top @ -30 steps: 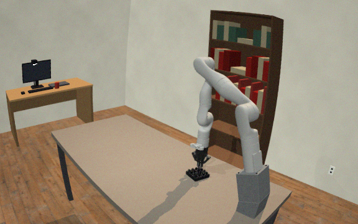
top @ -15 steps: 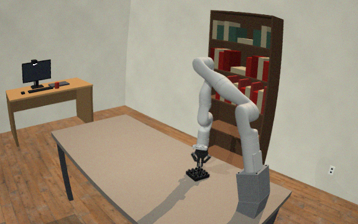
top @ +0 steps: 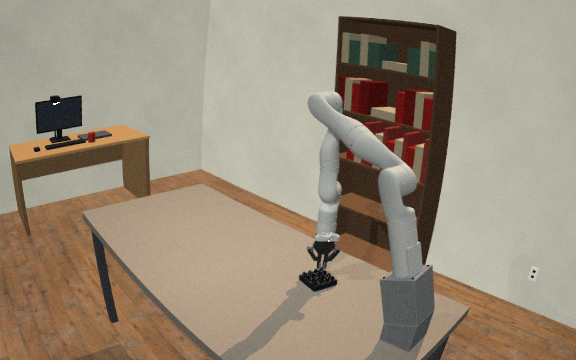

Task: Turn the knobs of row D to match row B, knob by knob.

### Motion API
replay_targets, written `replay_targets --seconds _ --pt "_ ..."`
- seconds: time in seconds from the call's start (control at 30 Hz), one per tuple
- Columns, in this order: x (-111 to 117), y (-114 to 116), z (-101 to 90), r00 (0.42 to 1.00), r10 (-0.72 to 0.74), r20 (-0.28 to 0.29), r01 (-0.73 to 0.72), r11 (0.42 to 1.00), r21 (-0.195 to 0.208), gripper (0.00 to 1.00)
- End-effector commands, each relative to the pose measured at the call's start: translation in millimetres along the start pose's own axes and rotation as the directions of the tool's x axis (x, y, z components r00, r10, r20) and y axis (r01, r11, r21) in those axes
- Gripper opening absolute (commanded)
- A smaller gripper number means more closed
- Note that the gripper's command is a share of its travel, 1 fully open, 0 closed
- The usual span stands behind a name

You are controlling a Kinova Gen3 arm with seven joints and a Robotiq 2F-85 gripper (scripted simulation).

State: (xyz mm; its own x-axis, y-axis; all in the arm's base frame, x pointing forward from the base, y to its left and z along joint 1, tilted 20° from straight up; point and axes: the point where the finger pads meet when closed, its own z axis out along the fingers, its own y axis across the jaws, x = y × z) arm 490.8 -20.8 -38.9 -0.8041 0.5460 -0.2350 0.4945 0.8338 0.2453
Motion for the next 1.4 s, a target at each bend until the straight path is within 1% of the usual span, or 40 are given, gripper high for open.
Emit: replay_targets --seconds 0.0,0.2,0.27,0.53,1.23,1.27,1.37 --pt "1.7 -2.1 1.1 0.997 -0.072 -0.002 0.072 0.997 0.004 0.08" --pt "1.8 -2.1 1.1 0.985 -0.17 -0.003 0.17 0.985 0.004 0.08" --pt "1.8 -2.1 1.1 0.985 -0.17 -0.003 0.17 0.985 0.004 0.08" --pt "1.8 -2.2 1.1 0.97 -0.243 -0.003 0.243 0.97 0.004 0.08" --pt "1.8 -2.2 1.1 0.965 -0.262 -0.003 0.262 0.965 0.004 0.08" --pt "1.8 -2.2 1.1 0.965 -0.262 -0.003 0.262 0.965 0.004 0.19" --pt "1.8 -2.2 1.1 0.965 -0.262 -0.003 0.262 0.965 0.004 0.19"
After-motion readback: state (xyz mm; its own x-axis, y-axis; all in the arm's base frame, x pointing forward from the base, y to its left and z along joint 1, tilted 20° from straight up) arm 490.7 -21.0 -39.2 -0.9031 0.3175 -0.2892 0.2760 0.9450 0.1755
